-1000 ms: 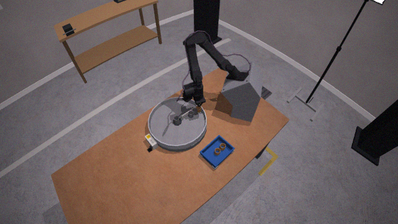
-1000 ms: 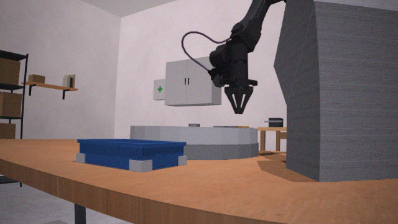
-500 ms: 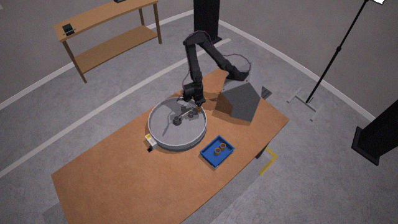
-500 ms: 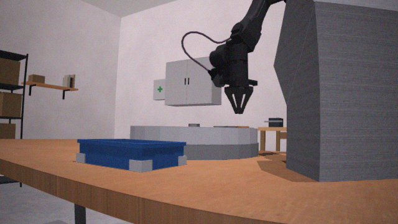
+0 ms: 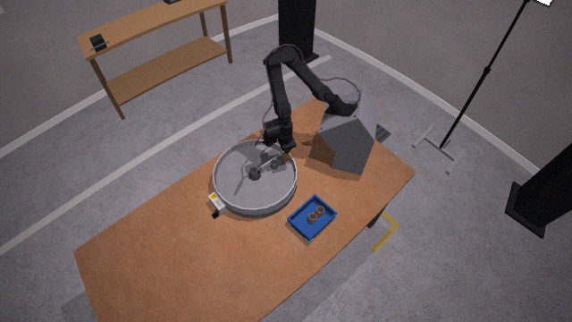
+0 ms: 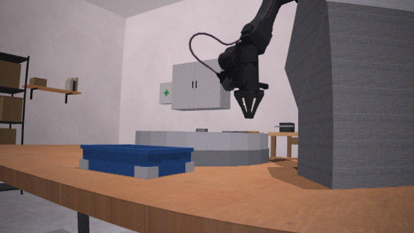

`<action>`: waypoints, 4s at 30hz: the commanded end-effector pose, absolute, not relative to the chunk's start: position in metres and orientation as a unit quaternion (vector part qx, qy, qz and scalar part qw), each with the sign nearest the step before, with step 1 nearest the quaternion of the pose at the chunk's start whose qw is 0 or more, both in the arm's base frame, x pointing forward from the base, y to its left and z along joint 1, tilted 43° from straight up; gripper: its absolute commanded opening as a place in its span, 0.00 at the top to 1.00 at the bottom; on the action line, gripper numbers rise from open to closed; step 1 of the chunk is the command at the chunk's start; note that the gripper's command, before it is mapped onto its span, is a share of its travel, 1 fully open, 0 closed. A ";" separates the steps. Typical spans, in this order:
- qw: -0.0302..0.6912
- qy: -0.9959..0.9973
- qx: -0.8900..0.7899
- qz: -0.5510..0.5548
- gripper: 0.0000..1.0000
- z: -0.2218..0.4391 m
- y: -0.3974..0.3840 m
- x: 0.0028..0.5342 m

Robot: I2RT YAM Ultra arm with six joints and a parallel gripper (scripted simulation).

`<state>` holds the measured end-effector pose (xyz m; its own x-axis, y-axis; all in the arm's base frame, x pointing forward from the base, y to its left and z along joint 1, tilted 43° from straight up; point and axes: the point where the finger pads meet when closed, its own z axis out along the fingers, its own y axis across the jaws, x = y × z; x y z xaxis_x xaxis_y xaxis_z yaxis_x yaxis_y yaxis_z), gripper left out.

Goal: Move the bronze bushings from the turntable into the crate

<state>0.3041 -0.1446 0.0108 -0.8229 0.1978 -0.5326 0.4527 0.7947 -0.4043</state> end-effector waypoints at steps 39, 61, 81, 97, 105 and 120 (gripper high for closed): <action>0.253 0.916 0.168 -0.261 0.85 -0.002 -0.153 0.322; 0.265 0.912 0.171 -0.263 0.85 0.007 -0.154 0.325; 0.245 0.916 0.173 -0.265 0.85 -0.010 -0.151 0.314; 0.253 0.914 0.175 -0.265 0.85 -0.004 -0.152 0.316; 0.253 0.914 0.175 -0.265 0.85 -0.004 -0.152 0.316; 0.249 0.915 0.174 -0.265 0.85 -0.007 -0.151 0.313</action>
<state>0.3135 -0.1580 -0.0056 -0.8165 0.1983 -0.5422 0.4587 0.7932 -0.4006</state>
